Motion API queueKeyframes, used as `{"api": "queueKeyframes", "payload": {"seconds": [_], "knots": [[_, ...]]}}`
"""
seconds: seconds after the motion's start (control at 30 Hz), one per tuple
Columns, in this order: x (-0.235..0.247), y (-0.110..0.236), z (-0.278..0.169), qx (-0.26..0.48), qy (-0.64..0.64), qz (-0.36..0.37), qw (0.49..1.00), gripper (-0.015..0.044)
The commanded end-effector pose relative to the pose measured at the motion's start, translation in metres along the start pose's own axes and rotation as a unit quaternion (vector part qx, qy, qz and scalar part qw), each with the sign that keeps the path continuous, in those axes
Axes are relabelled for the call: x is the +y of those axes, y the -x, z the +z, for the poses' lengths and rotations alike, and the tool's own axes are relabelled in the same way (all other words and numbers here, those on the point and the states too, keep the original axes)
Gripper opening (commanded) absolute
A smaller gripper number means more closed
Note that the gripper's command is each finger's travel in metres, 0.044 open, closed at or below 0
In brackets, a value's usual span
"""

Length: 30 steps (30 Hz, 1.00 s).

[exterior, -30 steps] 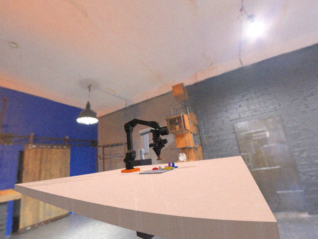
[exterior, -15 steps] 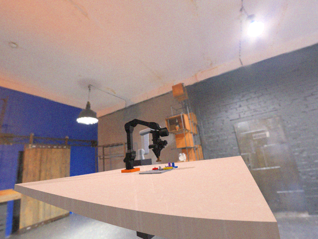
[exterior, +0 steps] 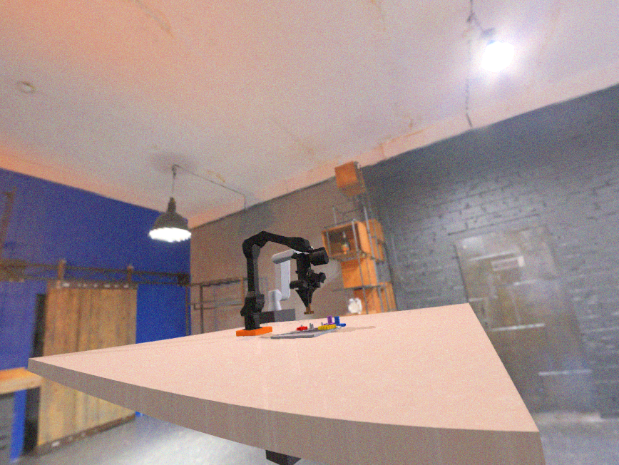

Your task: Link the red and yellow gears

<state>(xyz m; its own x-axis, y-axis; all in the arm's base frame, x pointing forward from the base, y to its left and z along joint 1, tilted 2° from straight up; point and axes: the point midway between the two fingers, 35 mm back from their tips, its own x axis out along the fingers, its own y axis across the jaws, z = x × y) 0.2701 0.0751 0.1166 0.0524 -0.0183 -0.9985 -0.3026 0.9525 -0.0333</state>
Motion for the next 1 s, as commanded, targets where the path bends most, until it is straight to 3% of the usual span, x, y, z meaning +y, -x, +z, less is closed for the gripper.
{"api": "queueKeyframes", "payload": {"seconds": [0.0,0.43,0.97], "knots": [[0.000,-0.003,0.000,0.000,0.020,0.000,1.000,0.0000],[-0.001,-0.022,0.000,0.001,0.106,0.000,0.994,0.0000],[0.000,-0.044,0.000,0.001,-0.057,0.000,0.998,0.0000]]}}
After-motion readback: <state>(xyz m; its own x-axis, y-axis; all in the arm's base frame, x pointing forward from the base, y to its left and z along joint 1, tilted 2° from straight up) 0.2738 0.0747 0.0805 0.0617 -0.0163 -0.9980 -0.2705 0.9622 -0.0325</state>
